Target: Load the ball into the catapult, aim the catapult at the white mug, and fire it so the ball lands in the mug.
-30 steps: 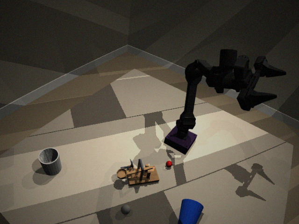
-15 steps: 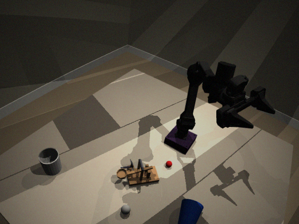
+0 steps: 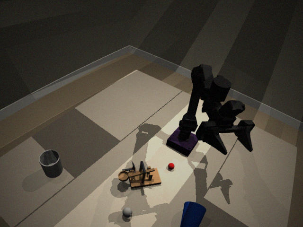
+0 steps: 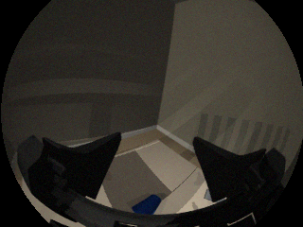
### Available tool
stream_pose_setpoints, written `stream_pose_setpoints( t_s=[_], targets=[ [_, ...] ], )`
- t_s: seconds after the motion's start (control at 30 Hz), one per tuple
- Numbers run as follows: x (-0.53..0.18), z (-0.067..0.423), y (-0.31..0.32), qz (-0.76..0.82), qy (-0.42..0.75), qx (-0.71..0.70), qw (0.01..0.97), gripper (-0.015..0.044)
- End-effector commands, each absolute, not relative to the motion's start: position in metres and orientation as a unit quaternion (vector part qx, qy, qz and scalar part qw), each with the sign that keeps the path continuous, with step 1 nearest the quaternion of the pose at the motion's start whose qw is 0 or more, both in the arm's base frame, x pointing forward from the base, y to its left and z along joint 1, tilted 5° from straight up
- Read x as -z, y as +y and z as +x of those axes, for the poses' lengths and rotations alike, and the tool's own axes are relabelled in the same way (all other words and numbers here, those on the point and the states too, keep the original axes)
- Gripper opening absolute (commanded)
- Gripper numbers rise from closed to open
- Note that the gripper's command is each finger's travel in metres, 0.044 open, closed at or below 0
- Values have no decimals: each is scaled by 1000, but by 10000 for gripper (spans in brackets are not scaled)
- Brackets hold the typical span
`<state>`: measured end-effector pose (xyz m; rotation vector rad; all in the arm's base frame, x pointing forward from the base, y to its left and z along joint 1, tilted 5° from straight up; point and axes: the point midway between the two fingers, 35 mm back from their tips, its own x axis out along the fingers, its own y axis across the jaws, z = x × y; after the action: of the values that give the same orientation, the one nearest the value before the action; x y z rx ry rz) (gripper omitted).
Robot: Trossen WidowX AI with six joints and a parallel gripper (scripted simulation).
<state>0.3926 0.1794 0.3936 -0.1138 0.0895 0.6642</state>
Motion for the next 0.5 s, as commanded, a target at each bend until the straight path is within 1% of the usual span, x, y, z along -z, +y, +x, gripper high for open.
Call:
stream_pose_setpoints(
  t_s=[0.0,0.47],
  targets=[
    [-370,404,167,-113,71,-307,942,440],
    [-296,422,118,-316,164,-281,891,440]
  ],
)
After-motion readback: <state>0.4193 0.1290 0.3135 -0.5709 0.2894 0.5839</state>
